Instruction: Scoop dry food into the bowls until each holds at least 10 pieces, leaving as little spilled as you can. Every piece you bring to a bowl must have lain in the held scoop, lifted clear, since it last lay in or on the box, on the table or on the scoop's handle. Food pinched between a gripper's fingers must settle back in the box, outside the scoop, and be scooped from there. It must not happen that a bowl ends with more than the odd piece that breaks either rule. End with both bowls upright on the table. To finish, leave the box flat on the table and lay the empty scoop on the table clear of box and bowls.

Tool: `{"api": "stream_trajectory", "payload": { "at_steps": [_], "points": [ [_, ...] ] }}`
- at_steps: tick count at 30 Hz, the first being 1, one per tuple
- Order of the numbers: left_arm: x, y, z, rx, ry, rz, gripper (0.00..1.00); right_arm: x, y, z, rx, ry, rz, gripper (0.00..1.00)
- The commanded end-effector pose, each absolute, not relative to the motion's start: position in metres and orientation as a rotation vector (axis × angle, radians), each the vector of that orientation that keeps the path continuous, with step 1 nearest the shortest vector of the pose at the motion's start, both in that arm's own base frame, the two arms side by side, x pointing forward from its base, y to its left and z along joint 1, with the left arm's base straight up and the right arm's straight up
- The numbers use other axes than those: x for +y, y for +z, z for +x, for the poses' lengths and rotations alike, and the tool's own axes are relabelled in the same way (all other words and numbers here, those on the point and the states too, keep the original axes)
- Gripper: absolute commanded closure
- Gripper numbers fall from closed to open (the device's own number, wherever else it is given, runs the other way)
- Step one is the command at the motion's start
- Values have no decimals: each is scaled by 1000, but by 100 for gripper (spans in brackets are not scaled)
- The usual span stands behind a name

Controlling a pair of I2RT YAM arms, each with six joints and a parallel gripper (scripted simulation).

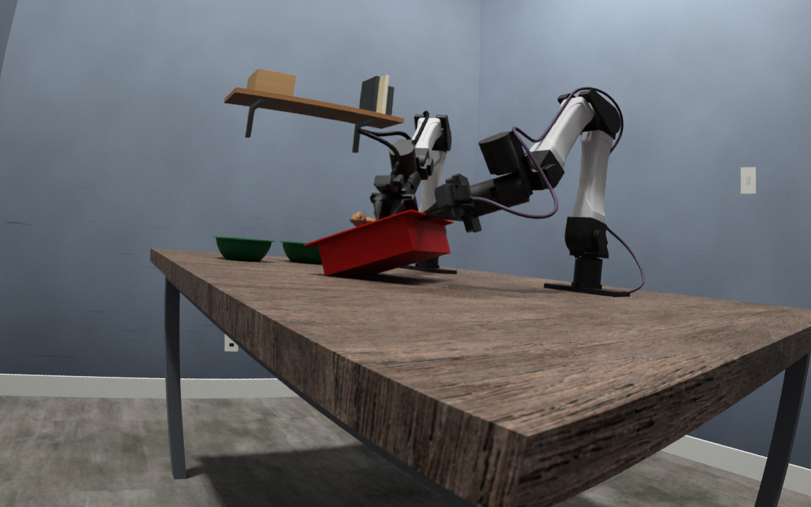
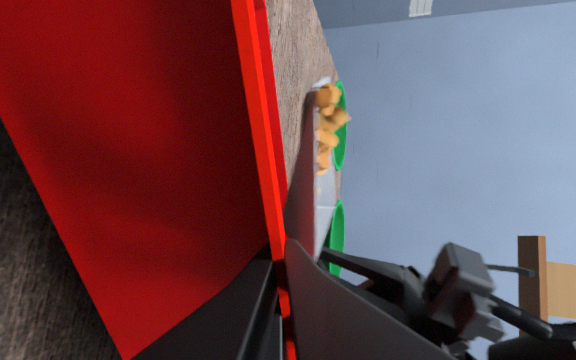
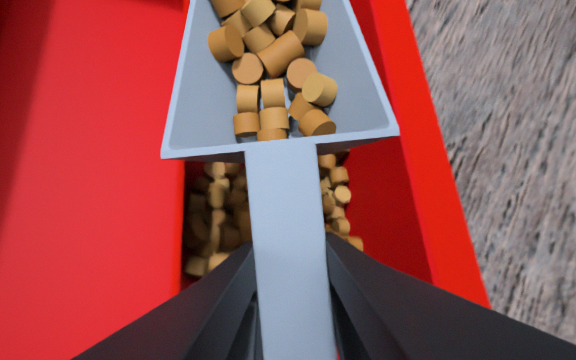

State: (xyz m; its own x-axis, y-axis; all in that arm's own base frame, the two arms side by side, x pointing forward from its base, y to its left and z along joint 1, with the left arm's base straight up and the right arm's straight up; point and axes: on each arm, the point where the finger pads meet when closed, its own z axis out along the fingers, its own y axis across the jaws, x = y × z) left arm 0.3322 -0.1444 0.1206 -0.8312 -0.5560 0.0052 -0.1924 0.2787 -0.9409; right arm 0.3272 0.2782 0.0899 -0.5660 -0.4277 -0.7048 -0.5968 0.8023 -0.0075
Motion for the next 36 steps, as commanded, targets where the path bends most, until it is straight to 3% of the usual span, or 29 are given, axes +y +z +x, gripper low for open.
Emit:
{"api": "stream_trajectory", "payload": {
  "at_steps": [1, 21, 36],
  "points": [
    [-147, 155, 343, 2146, -1577, -531, 100, 291, 138, 344, 2139, 343, -689, 100],
    [-147, 155, 343, 2146, -1577, -531, 100, 295, 163, 343, 2095, 364, -672, 100],
    [-147, 155, 343, 2146, -1577, -531, 100, 230, 129, 327, 2247, 372, -843, 100]
  ]
}}
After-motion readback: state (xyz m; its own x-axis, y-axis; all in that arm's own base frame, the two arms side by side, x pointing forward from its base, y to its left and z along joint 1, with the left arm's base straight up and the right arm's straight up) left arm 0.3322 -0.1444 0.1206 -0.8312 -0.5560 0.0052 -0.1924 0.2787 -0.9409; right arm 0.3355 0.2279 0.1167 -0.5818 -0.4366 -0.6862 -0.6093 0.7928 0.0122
